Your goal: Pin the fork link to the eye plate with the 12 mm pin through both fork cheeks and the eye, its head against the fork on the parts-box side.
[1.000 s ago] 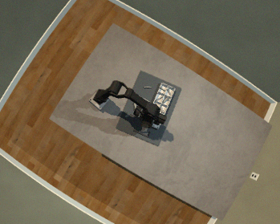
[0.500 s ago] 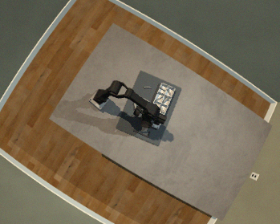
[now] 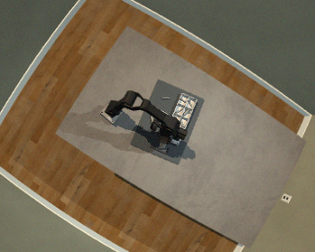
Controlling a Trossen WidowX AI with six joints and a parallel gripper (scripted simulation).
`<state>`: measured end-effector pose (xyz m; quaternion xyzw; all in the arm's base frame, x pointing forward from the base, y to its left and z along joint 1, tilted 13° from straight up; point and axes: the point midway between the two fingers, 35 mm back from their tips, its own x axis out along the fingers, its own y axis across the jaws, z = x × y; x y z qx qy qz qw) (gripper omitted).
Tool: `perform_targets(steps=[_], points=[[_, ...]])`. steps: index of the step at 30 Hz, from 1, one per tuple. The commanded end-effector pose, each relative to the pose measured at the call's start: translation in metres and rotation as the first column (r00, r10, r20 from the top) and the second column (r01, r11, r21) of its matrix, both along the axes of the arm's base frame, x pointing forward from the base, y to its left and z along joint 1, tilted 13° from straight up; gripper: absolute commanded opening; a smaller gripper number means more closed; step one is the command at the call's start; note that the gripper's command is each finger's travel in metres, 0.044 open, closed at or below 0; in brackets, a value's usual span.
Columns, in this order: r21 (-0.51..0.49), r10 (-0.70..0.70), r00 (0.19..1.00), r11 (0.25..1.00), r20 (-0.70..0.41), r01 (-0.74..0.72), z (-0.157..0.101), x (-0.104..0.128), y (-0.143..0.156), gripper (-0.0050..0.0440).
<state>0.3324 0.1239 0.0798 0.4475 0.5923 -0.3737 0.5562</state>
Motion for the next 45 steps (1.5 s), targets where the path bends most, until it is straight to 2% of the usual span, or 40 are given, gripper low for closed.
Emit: perform_targets(steps=[1,19,45], points=[[0.015,0.0,0.999,1.0,0.039,-0.001,0.013,0.0053,0.0011,-0.005],[0.032,0.006,1.0,0.999,0.029,-0.007,0.0119,0.0049,0.0018,-0.005],[0.12,0.026,1.0,0.992,-0.002,-0.026,0.0122,0.0014,0.0096,-0.005]])
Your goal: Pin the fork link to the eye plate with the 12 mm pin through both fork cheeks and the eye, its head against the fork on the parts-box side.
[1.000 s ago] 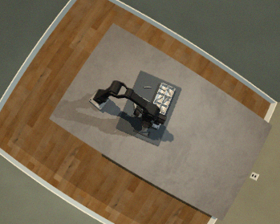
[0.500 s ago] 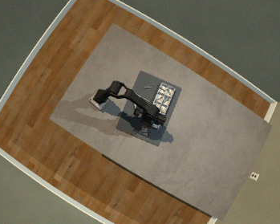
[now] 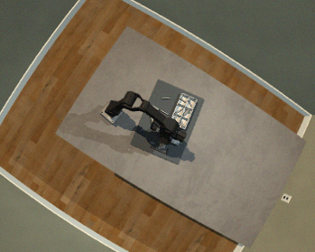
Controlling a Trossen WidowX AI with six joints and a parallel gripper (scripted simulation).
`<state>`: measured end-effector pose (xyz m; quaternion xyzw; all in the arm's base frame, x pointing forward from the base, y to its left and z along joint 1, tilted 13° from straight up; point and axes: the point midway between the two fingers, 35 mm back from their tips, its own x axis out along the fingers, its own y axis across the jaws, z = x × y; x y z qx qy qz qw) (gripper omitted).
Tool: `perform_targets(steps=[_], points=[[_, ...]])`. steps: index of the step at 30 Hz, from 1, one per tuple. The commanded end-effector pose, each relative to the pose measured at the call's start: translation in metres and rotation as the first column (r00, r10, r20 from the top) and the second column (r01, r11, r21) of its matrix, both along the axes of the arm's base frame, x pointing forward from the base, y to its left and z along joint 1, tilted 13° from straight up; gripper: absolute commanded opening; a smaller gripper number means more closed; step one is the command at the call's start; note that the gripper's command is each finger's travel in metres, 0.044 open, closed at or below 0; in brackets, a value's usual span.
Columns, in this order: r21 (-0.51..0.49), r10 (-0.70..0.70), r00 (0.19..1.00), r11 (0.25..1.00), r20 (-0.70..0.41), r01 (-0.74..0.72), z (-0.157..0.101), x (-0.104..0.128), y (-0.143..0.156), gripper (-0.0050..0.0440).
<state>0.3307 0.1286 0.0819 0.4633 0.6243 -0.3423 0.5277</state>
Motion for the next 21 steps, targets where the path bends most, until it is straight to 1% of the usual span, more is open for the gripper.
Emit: perform_targets(steps=[1,21], points=[[0.017,0.001,1.0,1.0,0.028,-0.001,0.011,0.0028,0.0056,-0.005],[0.014,0.001,0.999,1.0,0.032,-0.001,0.0131,0.0008,0.0101,-0.005]])
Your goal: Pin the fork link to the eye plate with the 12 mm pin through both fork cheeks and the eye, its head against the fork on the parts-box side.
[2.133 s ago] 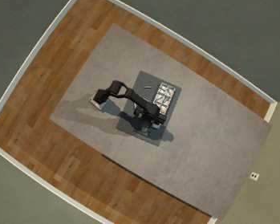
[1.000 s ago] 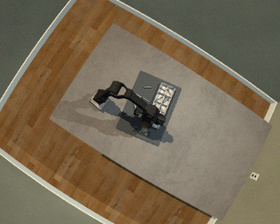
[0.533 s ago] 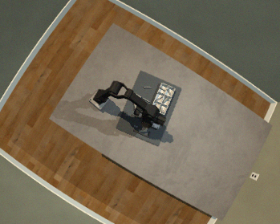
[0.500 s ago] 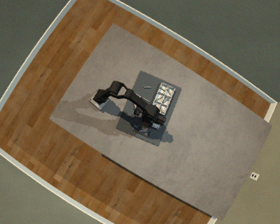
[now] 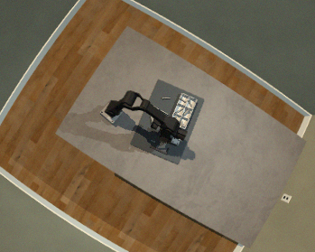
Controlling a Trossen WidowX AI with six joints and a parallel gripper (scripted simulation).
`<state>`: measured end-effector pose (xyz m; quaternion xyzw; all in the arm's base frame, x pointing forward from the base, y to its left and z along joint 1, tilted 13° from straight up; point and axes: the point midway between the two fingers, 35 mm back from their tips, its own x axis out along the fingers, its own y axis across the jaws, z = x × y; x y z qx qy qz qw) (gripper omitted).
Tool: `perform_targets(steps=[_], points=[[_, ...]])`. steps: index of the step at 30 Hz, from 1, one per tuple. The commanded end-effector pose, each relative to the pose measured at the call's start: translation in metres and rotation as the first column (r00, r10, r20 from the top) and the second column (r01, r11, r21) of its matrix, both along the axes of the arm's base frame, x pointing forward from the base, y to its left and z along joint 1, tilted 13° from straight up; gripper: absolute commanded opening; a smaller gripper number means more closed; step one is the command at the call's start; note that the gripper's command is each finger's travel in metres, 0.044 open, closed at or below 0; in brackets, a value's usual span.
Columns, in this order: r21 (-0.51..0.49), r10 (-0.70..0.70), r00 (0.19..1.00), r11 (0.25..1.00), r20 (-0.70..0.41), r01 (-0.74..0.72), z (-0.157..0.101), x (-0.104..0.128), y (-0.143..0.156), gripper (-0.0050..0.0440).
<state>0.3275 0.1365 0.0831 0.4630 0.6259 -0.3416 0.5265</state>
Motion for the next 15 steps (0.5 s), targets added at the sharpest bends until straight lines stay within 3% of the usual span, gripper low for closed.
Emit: perform_targets(steps=[1,15], points=[[0.011,-0.001,0.999,1.0,0.035,0.001,0.0119,0.004,0.0021,-0.005],[0.005,-0.001,1.0,1.0,0.015,0.001,0.0034,0.0004,0.0015,-0.005]])
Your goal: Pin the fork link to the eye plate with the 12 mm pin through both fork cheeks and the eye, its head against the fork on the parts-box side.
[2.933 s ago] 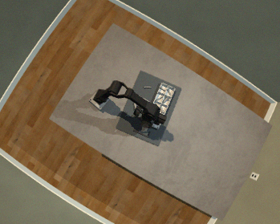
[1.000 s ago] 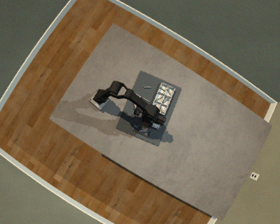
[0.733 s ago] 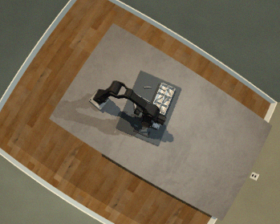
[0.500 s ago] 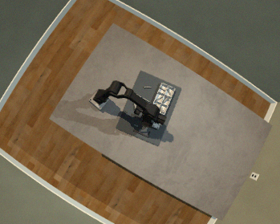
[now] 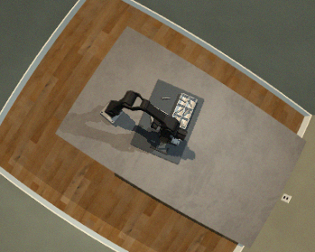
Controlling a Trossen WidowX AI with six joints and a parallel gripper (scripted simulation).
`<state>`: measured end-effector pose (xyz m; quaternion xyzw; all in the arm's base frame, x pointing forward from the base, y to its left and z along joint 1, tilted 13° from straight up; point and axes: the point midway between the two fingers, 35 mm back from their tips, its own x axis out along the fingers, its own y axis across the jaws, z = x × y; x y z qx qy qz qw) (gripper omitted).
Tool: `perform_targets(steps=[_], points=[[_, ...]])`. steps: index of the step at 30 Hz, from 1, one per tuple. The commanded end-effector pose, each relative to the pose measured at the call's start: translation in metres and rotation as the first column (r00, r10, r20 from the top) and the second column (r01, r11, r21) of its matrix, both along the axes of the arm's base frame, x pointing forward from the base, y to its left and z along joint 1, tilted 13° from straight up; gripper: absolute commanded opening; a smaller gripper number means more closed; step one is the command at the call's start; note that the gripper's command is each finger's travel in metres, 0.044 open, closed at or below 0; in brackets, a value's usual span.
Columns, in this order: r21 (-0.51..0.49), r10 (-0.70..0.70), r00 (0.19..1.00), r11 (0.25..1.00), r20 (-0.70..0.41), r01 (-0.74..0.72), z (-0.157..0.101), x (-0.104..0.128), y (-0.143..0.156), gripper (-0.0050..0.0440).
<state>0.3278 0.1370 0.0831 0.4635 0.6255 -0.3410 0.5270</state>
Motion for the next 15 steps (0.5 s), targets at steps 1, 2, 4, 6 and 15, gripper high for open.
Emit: perform_targets(steps=[1,2,4,6,15], points=[[0.003,-0.001,1.0,1.0,0.009,0.001,0.002,-0.001,0.001,-0.005],[0.002,-0.001,1.0,1.0,0.006,0.001,0.0,-0.001,0.001,-0.005],[0.002,-0.001,1.0,1.0,0.006,0.001,0.0,-0.001,0.001,-0.005],[0.0,-0.001,1.0,1.0,0.001,0.001,-0.003,-0.001,0.001,-0.005],[-0.001,-0.001,1.0,1.0,-0.001,0.001,-0.011,-0.001,0.003,-0.005]])
